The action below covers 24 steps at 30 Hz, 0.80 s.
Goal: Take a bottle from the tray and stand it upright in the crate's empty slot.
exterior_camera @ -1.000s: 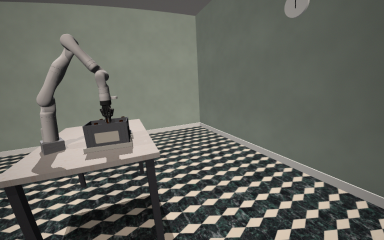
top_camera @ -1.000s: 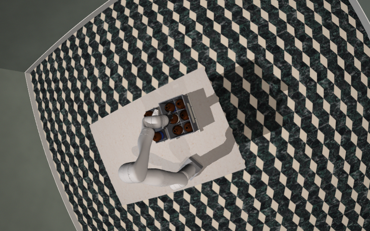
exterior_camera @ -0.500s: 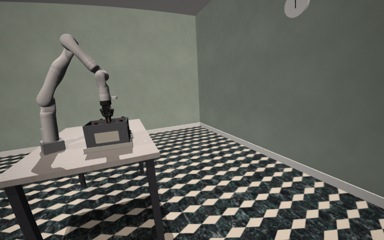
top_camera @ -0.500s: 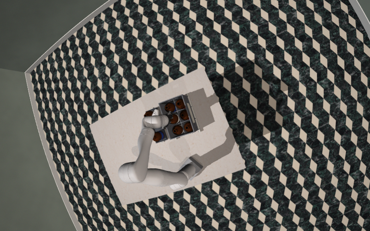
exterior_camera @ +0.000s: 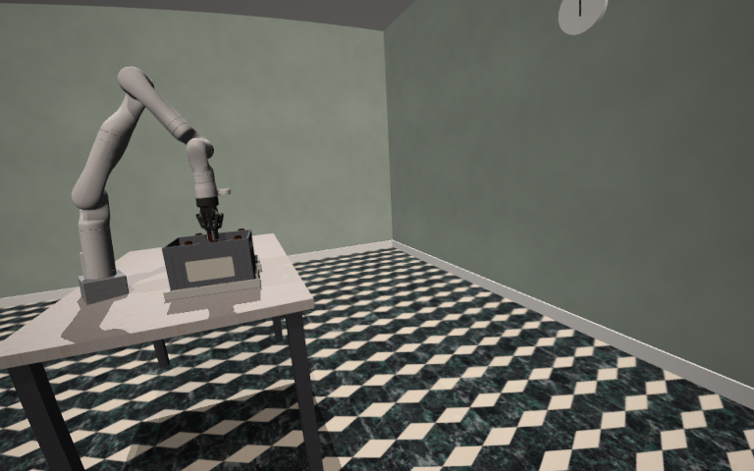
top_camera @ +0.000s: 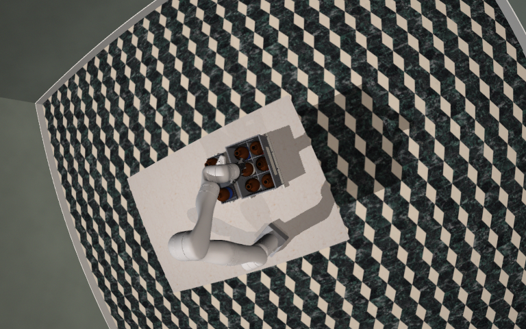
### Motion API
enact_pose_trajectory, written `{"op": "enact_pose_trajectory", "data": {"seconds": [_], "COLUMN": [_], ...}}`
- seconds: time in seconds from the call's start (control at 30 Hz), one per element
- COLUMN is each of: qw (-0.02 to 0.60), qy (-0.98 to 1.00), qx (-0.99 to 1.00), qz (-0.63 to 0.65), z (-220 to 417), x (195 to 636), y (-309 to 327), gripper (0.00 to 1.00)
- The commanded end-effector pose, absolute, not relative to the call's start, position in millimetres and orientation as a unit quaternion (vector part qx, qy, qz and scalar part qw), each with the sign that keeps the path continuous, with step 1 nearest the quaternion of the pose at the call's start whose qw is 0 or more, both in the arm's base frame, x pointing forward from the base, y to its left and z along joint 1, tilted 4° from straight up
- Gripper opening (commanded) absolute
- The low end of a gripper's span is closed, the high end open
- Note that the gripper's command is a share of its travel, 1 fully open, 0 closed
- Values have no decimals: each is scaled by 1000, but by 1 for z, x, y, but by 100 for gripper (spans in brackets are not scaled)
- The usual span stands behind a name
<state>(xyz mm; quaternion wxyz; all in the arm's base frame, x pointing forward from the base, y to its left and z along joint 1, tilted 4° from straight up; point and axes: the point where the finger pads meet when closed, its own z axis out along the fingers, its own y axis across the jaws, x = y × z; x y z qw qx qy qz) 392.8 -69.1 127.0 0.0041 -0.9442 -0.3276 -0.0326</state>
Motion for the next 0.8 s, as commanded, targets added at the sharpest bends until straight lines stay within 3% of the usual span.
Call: {"op": "enact_pose_trajectory", "data": {"seconds": [0.0, 0.77], "qw": [4, 4], "qy": [-328, -328], "qx": [-944, -944], "qz": [-33, -33], "z": [128, 125], "x": [393, 393], "y": [-69, -69], "gripper": [0, 0]}}
